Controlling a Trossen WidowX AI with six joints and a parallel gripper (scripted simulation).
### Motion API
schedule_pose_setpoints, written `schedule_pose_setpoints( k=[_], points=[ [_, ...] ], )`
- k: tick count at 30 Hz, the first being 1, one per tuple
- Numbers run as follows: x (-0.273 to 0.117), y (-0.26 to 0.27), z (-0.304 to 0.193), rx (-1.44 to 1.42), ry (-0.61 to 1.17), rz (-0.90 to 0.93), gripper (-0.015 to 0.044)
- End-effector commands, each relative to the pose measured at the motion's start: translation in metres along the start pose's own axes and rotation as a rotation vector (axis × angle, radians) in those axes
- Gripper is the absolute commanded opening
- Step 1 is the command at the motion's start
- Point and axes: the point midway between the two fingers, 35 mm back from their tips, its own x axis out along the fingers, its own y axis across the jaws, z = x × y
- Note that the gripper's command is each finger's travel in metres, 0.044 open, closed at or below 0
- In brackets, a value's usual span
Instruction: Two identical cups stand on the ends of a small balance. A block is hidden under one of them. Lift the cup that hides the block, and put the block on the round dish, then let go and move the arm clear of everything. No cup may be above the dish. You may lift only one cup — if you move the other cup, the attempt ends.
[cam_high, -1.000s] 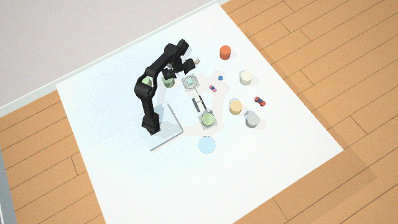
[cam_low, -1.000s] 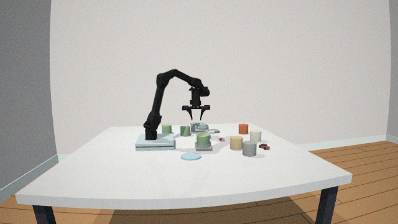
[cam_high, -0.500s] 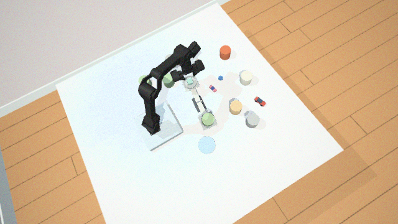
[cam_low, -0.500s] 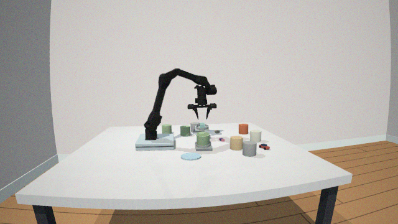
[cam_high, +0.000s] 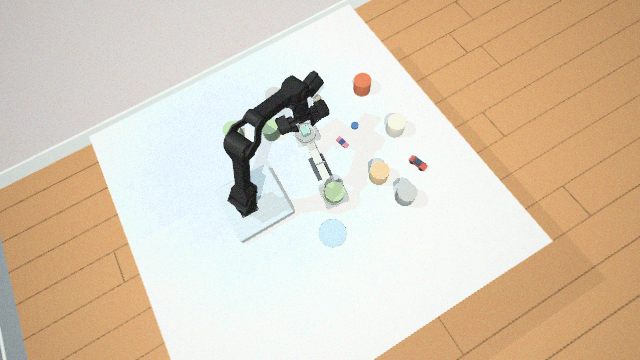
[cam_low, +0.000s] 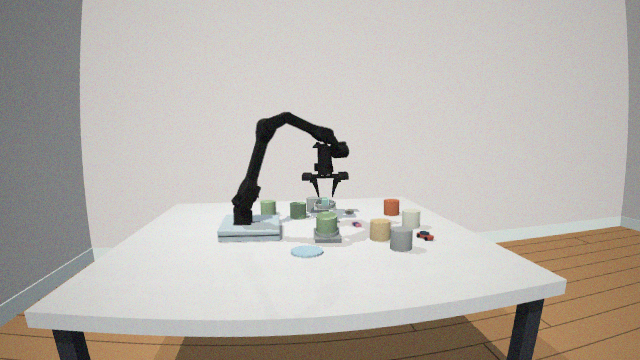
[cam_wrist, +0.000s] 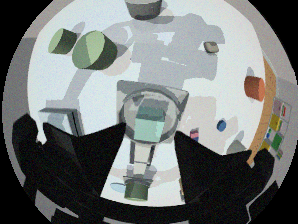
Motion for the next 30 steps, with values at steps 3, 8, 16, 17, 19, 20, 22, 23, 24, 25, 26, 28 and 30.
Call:
schedule_pose_setpoints(
  k=[3,8,16,17,19,20,22,23,24,25,26,28,30],
  points=[
    [0.012,0.002,-0.001,-0.006,0.006,0.01,0.026],
    [0.02,0.002,-0.001,-0.006,0.006,0.01,0.026],
    [0.026,0.002,-0.001,-0.006,0.006,0.01,0.0181],
    [0.026,0.002,-0.001,-0.006,0.006,0.01,0.0155],
    [0.026,0.002,-0.001,-0.006,0.006,0.01,0.0142],
    [0.026,0.002,-0.001,-0.006,0.006,0.01,0.0135],
    [0.026,0.002,-0.001,-0.006,0.006,0.01,0.0122],
    [0.026,0.002,-0.001,-0.006,0.006,0.01,0.0115],
    [0.026,0.002,-0.001,-0.006,0.006,0.01,0.0108],
    [0.026,0.002,-0.001,-0.006,0.006,0.01,0.0082],
    [0.025,0.002,-0.001,-0.006,0.006,0.01,0.0056],
    [0.019,0.001,-0.001,-0.006,0.006,0.01,0.0003],
    [0.009,0.0,0.0,-0.006,0.006,0.01,0.0]
  ],
)
